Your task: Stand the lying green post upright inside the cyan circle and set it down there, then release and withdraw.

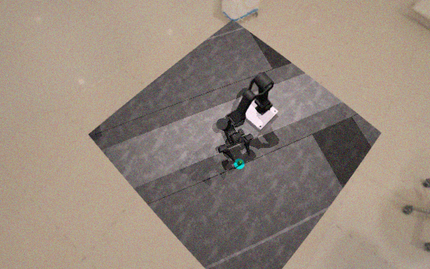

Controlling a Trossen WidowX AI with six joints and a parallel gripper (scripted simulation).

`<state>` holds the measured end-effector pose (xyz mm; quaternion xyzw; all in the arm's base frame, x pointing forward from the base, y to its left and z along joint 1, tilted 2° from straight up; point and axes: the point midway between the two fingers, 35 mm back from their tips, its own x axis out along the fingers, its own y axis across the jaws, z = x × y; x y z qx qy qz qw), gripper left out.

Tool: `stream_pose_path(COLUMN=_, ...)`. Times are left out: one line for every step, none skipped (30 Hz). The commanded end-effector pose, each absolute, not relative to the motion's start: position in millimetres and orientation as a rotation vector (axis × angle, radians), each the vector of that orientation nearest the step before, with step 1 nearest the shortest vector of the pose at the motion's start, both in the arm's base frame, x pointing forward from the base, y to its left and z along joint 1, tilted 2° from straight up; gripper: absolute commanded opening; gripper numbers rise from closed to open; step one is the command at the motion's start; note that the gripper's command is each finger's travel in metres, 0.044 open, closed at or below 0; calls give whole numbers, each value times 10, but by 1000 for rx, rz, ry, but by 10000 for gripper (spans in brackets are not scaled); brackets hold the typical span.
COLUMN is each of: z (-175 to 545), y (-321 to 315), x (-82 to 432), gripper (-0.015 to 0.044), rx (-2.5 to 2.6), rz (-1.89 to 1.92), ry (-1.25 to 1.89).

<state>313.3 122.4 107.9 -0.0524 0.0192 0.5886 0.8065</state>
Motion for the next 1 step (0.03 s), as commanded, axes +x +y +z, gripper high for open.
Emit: stream_pose_path(z=1119, y=1245, x=3185, gripper=400, rx=-107, rz=1246, ry=70)
